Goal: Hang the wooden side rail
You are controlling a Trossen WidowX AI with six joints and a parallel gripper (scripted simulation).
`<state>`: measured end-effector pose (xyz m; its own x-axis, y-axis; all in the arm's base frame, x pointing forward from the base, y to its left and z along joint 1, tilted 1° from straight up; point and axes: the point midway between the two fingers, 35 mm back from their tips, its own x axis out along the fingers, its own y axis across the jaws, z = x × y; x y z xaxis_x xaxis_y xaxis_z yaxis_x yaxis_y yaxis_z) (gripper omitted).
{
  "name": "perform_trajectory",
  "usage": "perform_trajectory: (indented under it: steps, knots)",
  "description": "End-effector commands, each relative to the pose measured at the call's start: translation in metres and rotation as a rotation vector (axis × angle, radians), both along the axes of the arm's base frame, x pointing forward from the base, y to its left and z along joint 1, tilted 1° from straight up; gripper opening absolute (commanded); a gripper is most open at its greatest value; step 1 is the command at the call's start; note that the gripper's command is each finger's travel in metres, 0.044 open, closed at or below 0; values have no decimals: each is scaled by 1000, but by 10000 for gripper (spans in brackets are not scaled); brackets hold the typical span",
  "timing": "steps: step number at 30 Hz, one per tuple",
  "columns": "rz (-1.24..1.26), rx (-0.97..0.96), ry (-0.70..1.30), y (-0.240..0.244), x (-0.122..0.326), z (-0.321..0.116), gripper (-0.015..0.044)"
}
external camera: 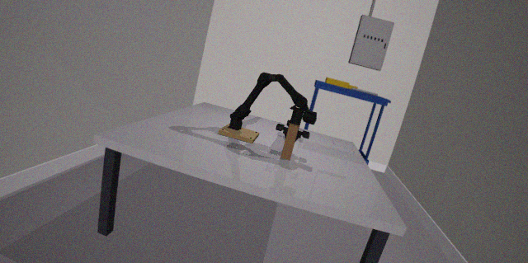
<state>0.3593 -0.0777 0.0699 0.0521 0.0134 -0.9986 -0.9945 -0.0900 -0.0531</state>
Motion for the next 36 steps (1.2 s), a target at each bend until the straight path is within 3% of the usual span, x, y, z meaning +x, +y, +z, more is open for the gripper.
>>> perform_trajectory:
  steps: [1, 36]
  knots:
    - [5, -6, -4, -2, 0, 2, 0]
    - [5, -6, -5, -5, 3, 4, 0]
